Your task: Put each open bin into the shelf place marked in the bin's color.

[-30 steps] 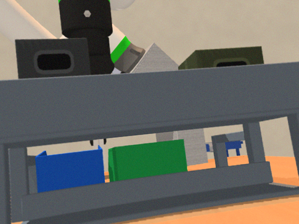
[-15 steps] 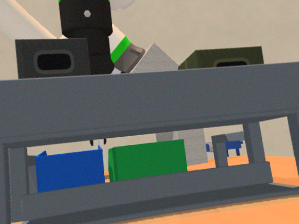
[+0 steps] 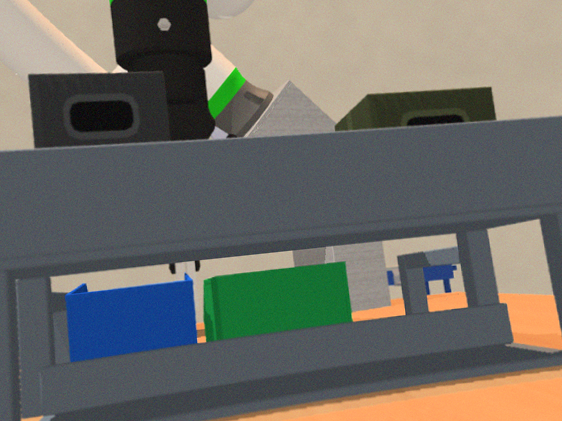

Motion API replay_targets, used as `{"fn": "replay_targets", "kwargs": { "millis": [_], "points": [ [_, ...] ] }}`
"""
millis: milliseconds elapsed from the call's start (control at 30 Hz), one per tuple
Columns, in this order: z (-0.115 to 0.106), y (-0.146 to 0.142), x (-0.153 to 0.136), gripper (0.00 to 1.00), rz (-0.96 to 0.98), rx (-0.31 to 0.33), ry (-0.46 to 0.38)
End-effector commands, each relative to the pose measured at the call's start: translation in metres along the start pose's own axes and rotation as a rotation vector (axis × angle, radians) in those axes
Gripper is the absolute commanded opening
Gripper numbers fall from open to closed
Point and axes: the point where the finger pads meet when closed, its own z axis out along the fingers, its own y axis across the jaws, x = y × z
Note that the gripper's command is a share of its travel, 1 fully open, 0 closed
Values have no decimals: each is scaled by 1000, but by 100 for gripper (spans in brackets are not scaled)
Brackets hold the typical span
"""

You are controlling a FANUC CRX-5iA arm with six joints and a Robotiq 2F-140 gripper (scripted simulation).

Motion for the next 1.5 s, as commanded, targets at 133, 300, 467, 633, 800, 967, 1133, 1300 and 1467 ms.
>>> {"fn": "replay_targets", "kwargs": {
  "millis": [133, 300, 467, 633, 800, 967, 1133, 1300, 1467],
  "points": [
    [0, 0, 3, 0, 0, 0, 3],
    [0, 0, 6, 0, 0, 0, 6],
    [0, 0, 9, 0, 0, 0, 8],
    [-1, 0, 11, 0, 0, 0, 10],
    [-1, 0, 14, 0, 0, 0, 12],
    [-1, 0, 15, 0, 0, 0, 14],
    [-1, 0, 16, 0, 0, 0, 14],
    [-1, 0, 16, 0, 0, 0, 15],
    [-1, 0, 16, 0, 0, 0, 15]
  ]
}}
